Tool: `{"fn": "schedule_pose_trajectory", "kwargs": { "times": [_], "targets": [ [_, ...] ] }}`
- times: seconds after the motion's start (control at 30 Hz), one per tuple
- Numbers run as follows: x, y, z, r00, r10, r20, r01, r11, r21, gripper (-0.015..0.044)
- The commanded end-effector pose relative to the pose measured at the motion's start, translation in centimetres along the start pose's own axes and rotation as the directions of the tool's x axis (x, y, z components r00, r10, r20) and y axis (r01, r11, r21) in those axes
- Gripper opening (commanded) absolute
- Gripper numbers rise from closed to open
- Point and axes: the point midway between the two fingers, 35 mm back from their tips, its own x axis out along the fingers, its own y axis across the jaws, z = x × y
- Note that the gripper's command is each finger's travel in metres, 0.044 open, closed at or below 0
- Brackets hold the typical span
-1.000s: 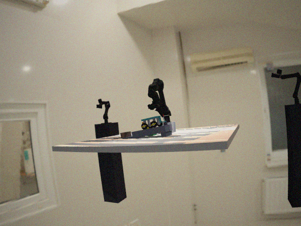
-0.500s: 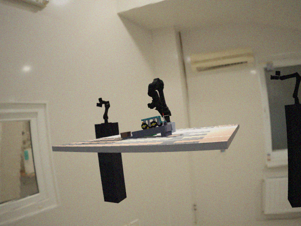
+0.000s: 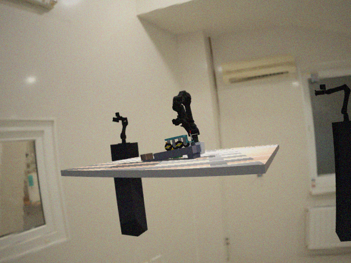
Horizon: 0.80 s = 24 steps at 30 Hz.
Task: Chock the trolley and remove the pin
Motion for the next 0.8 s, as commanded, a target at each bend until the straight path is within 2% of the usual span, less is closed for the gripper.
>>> {"fn": "schedule_pose_trajectory", "kwargs": {
  "times": [0.0, 0.77],
  "targets": [
    [0.0, 0.1, -0.7, 1.0, 0.003, -0.006, -0.003, 1.0, 0.0, 0.0],
    [0.3, -0.9, -3.1, 1.0, 0.003, -0.008, -0.003, 1.0, 0.0, 0.0]
  ]
}}
